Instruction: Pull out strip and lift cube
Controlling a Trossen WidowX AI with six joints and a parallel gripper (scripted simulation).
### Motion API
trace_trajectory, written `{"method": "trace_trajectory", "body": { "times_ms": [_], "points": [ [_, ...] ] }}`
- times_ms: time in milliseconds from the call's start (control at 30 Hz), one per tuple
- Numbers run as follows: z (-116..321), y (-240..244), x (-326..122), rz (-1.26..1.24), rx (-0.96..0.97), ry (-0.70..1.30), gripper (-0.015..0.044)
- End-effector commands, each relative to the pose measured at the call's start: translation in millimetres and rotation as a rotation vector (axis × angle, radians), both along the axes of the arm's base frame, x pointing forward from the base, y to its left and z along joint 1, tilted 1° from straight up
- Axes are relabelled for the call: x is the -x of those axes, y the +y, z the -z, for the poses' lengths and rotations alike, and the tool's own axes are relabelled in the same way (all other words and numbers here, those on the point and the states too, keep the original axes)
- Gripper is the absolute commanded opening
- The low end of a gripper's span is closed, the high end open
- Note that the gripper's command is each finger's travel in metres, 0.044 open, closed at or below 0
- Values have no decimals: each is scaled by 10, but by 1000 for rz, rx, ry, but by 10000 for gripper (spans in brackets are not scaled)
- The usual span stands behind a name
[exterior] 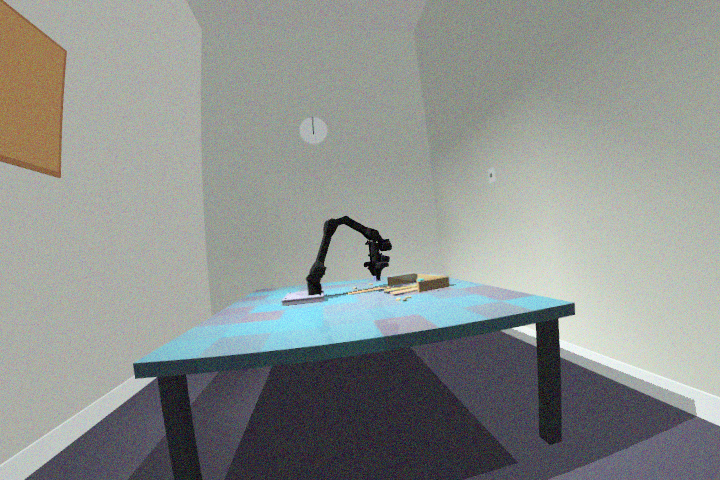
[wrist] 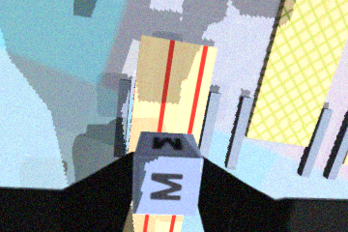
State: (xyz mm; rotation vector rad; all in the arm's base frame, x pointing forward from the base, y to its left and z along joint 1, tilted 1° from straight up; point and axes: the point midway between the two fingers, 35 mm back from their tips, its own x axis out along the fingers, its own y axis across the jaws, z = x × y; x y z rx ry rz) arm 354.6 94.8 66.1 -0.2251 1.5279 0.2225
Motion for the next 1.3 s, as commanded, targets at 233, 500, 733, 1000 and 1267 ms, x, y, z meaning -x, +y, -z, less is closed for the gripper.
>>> {"method": "trace_trajectory", "body": {
  "times_ms": [233, 500, 733, 1000, 1267],
  "points": [
    [-6, -78, 313, -3, -2, 12, 0],
    [15, -152, 588, -3, -2, 14, 0],
    [-131, -157, 607, -3, -2, 14, 0],
    [-343, -159, 616, -3, -2, 14, 0],
    [-343, -159, 616, -3, -2, 14, 0]
  ]
}}
